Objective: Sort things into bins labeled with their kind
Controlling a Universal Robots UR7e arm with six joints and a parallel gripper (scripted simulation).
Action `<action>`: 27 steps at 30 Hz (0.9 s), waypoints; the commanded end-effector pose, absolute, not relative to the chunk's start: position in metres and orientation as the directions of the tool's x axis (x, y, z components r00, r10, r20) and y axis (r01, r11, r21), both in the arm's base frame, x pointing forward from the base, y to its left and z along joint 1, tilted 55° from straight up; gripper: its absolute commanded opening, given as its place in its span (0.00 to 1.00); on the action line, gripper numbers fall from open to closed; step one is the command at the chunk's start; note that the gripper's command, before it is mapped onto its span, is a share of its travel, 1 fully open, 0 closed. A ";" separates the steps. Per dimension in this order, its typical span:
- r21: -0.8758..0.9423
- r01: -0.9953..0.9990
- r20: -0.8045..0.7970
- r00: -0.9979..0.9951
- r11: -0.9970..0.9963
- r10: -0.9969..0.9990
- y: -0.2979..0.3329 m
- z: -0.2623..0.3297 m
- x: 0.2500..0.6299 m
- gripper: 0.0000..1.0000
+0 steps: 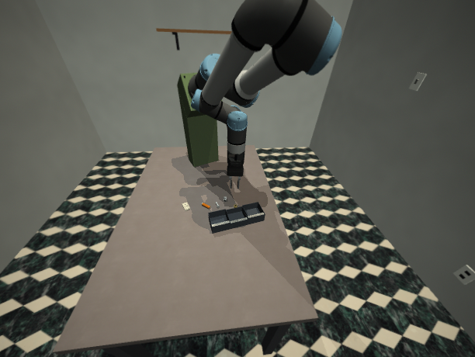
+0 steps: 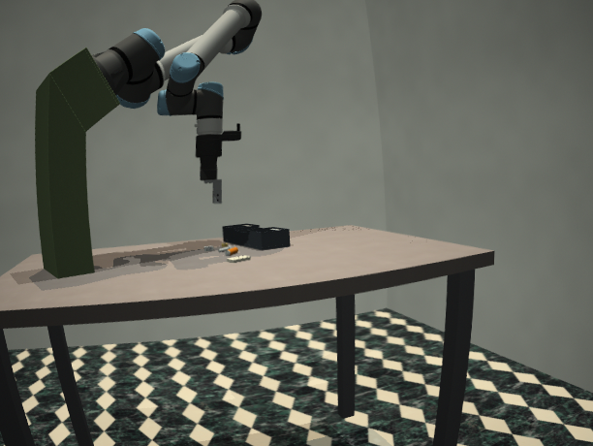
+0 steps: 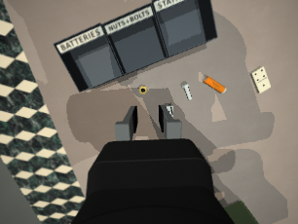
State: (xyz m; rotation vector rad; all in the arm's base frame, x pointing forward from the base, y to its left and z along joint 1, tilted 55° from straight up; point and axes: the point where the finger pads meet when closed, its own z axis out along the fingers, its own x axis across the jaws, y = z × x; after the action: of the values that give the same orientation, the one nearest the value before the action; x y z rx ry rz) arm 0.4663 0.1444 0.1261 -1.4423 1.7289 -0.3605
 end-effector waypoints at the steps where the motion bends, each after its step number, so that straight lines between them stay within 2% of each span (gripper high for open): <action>1: -0.707 -0.634 -0.419 0.019 0.313 -0.908 0.133 0.083 0.478 0.62; 7: -0.707 -0.634 -0.419 0.019 0.313 -0.908 0.120 0.046 0.480 0.62; 27: -0.707 -0.634 -0.419 0.019 0.313 -0.908 0.124 0.052 0.482 0.62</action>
State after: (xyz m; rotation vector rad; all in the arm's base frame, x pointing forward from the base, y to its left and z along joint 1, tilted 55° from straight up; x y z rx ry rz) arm 0.4818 0.1226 0.0502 -1.4059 1.6994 -0.3873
